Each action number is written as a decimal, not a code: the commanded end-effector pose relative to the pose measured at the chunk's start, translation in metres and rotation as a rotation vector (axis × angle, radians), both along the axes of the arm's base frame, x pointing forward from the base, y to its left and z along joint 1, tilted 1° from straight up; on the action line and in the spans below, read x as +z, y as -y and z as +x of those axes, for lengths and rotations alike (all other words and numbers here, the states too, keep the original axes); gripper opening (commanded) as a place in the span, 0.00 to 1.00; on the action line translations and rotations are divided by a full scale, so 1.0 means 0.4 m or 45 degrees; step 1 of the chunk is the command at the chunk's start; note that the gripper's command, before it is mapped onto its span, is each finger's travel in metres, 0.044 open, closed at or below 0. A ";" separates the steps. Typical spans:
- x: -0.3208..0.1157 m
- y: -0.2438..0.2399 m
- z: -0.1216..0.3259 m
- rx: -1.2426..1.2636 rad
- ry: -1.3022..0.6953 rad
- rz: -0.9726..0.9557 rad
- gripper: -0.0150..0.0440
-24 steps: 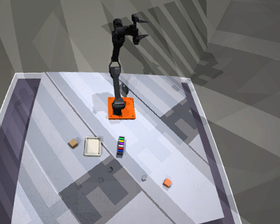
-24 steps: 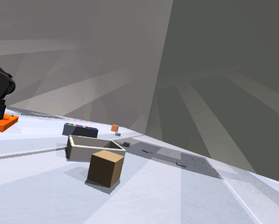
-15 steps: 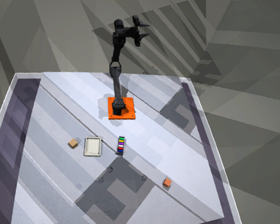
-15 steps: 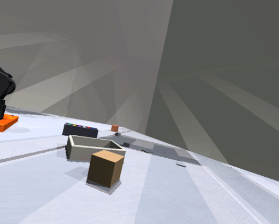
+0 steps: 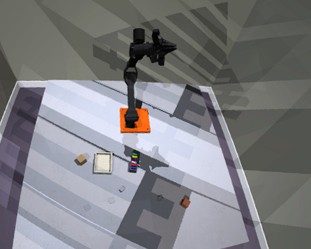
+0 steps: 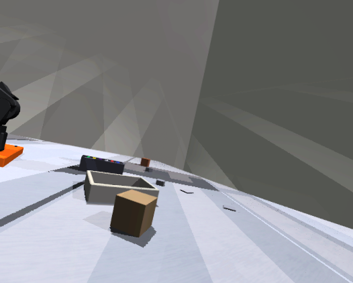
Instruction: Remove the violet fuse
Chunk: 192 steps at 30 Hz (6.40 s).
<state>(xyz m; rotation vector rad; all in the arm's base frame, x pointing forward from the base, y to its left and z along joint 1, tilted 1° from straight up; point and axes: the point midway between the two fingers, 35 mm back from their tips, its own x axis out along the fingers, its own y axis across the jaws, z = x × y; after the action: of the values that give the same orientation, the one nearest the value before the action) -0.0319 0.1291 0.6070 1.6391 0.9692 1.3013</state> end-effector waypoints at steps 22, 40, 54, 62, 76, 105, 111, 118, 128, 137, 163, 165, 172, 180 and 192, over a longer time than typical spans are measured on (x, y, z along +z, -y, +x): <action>-0.612 0.031 0.851 -0.840 -1.213 -0.403 0.36; -1.262 0.230 0.761 -1.115 -1.906 -1.632 0.36; -1.283 0.239 0.762 -1.107 -1.924 -1.689 0.36; -1.302 0.239 0.763 -1.107 -1.924 -1.689 0.36; -1.337 0.238 0.765 -1.107 -1.924 -1.689 0.36; -1.371 0.238 0.766 -1.107 -1.924 -1.689 0.36; -1.380 0.238 0.767 -1.107 -1.924 -1.689 0.36; -1.377 0.236 0.766 -1.101 -1.929 -1.683 0.32; -1.377 0.236 0.766 -1.101 -1.929 -1.683 0.25; -1.367 0.236 0.766 -1.102 -1.929 -1.684 0.25; -1.336 0.237 0.767 -1.104 -1.927 -1.685 0.25; -1.333 0.237 0.767 -1.104 -1.927 -1.686 0.25; -1.325 0.237 0.766 -1.104 -1.926 -1.686 0.25; -1.315 0.238 0.766 -1.105 -1.926 -1.687 0.25; -1.300 0.238 0.765 -1.106 -1.925 -1.687 0.25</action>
<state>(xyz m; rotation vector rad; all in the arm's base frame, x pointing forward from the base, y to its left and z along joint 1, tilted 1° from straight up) 0.2737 0.0347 0.0845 1.2984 1.1583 -1.2502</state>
